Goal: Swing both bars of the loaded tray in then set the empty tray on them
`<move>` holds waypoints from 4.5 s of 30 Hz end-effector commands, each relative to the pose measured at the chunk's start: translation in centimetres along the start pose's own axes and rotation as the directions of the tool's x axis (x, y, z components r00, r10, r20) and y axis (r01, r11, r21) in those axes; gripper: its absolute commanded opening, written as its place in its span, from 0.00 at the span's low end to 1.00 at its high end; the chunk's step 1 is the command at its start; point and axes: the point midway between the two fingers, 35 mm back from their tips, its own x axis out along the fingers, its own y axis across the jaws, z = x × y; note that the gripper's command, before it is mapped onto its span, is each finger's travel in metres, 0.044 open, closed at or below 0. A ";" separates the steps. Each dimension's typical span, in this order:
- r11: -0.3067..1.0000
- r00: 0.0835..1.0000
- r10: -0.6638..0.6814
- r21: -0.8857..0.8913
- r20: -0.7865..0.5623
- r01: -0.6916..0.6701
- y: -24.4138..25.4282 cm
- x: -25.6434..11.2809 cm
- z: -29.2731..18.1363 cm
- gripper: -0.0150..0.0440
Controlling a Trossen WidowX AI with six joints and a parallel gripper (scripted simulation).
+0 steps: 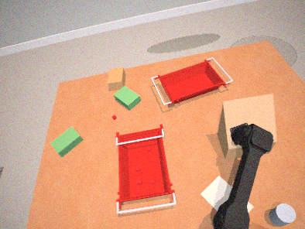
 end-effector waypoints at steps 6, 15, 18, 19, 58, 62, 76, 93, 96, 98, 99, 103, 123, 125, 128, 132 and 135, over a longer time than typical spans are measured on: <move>1.000 1.000 0.000 0.000 0.000 0.000 0.0 0.0 0.0 0.67; 0.941 0.944 -0.297 -0.213 -0.143 0.263 -10.1 0.9 -2.5 0.39; 0.883 0.880 -0.426 -0.307 -0.211 0.354 -14.6 0.0 -3.9 0.39; 0.863 0.854 -0.465 -0.336 -0.233 0.378 -16.0 -0.5 -4.3 0.39; 0.725 -0.820 -0.318 -0.679 -0.476 0.114 -22.9 -48.5 -13.9 0.39; 0.797 -0.904 -0.168 -0.593 -0.394 0.110 -18.9 -53.0 -12.7 0.39; 0.886 -0.905 0.405 -0.301 0.133 0.352 -1.2 -62.5 -2.7 0.39; 0.603 -0.185 0.593 -0.280 0.783 0.747 17.6 -57.3 16.8 0.39; 0.576 -0.112 0.578 -0.306 0.808 0.758 18.5 -56.3 18.2 0.39; 0.576 -0.112 0.578 -0.306 0.808 0.758 18.5 -56.3 18.2 0.39; 0.576 -0.112 0.578 -0.306 0.808 0.758 18.5 -56.3 18.2 0.39; 0.576 -0.112 0.578 -0.306 0.809 0.758 19.0 -56.4 18.8 0.39; 0.575 -0.111 0.579 -0.307 0.808 0.759 21.2 -57.2 22.4 0.39; 0.575 -0.112 0.578 -0.307 0.808 0.758 20.5 -57.5 21.9 0.39; 0.575 -0.112 0.578 -0.307 0.808 0.758 19.6 -57.8 21.4 0.39; 0.575 -0.112 0.578 -0.306 0.808 0.758 18.7 -58.4 21.2 0.39; 0.576 -0.112 0.578 -0.306 0.808 0.758 18.2 -58.9 21.2 0.39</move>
